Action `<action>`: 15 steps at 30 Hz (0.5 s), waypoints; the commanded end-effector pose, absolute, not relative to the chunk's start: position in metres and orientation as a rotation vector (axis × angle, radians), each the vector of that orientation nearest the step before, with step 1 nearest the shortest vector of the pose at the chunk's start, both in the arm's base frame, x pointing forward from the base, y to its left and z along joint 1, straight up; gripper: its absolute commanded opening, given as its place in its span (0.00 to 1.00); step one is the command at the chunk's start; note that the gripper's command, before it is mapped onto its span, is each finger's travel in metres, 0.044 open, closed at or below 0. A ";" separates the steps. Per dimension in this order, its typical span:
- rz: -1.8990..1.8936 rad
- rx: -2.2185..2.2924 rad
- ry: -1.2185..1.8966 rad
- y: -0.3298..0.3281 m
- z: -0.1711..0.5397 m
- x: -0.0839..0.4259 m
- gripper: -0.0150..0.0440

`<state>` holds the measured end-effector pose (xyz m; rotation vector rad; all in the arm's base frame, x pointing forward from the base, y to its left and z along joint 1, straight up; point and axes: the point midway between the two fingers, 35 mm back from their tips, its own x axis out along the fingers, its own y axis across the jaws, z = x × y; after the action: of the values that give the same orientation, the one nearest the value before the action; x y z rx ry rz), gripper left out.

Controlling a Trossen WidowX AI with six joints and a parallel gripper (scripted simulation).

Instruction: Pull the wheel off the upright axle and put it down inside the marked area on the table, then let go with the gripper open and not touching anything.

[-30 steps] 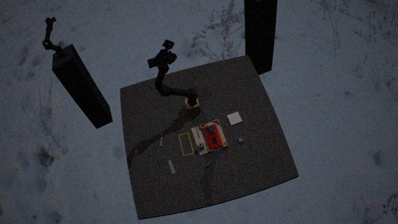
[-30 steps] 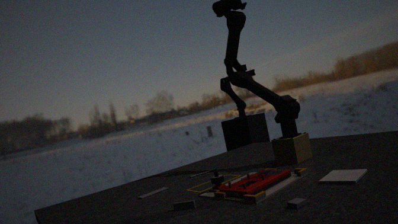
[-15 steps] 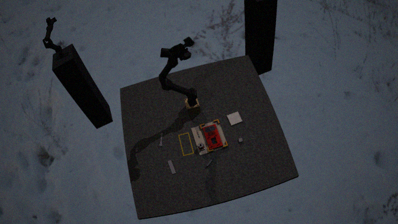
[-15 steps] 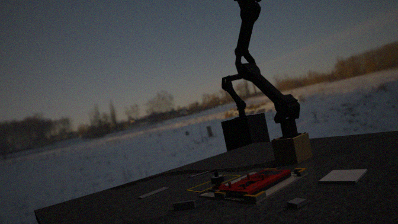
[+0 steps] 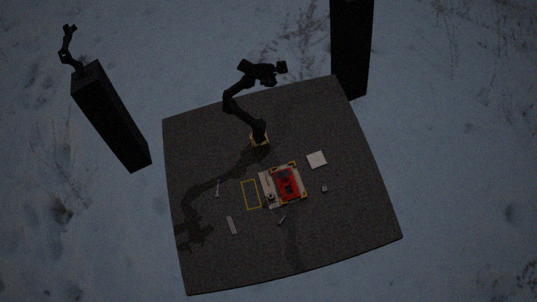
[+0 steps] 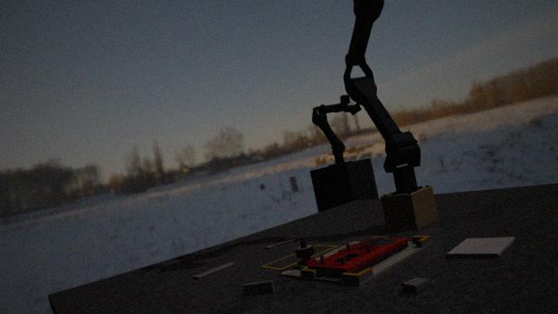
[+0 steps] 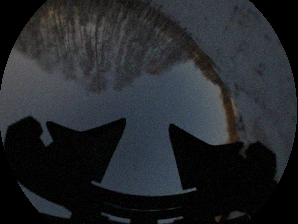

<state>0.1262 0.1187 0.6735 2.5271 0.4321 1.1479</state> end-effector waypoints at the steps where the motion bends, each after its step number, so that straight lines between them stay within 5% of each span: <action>1: 1.047 2.461 0.381 0.134 0.659 0.146 0.76; 15: 0.641 2.167 0.324 0.186 0.584 0.241 0.76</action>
<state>0.2207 0.1793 0.6020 2.2308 0.3287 0.7241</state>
